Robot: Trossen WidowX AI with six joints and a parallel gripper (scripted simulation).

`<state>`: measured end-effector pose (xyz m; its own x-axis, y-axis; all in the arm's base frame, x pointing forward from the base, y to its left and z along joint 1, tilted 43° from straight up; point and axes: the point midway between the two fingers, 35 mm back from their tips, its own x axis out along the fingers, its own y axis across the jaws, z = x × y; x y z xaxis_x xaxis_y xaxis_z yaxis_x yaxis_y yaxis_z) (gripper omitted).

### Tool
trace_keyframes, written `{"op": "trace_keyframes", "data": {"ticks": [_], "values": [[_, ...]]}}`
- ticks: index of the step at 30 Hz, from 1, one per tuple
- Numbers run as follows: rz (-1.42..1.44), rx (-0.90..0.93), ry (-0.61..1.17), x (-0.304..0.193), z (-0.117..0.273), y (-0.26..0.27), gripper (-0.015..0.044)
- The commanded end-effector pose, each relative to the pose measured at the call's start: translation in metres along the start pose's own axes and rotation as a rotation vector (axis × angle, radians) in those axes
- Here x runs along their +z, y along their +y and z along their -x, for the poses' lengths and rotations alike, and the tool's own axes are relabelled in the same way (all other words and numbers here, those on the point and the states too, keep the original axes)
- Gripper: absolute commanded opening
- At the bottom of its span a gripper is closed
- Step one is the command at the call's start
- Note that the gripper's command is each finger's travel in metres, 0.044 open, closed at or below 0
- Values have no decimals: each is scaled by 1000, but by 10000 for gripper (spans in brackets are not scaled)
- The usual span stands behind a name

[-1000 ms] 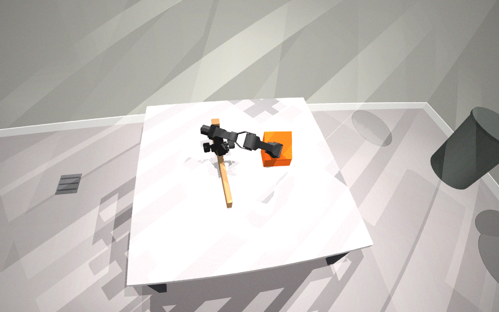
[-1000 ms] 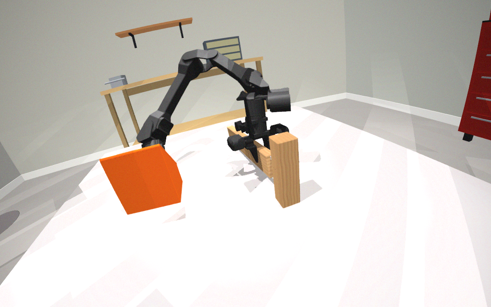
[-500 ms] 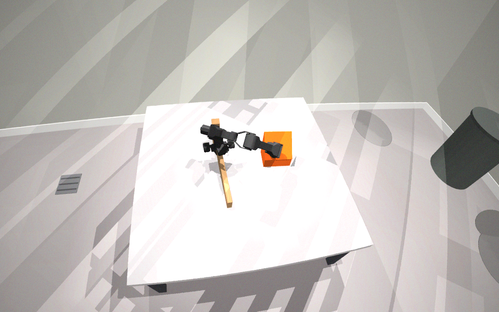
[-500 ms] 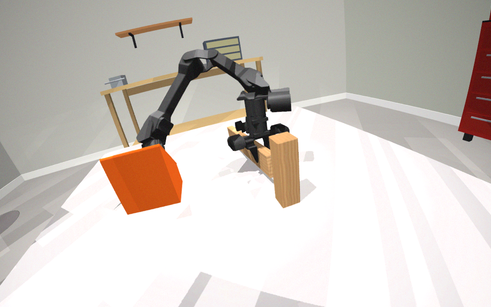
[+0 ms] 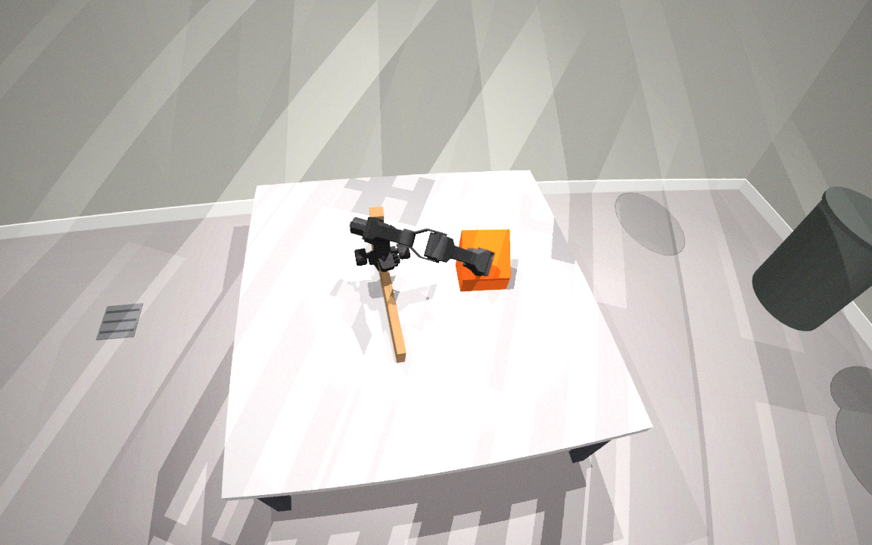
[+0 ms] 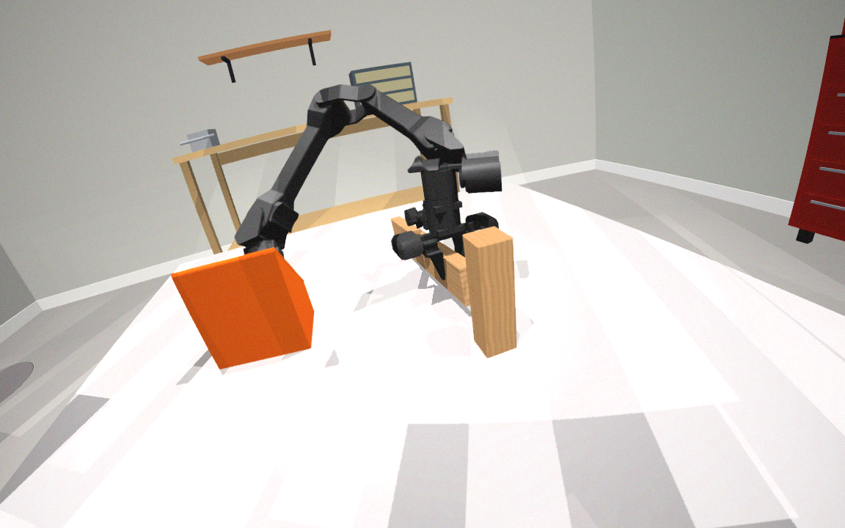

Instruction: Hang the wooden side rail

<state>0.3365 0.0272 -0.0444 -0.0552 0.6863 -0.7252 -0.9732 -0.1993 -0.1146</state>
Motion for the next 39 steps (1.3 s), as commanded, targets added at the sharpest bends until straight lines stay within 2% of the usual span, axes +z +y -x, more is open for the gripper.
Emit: {"op": "trace_keyframes", "data": {"ticks": [1,39], "values": [[0,-9,11,-6,4,1,0],[0,-9,12,-9,5,0,0]]}}
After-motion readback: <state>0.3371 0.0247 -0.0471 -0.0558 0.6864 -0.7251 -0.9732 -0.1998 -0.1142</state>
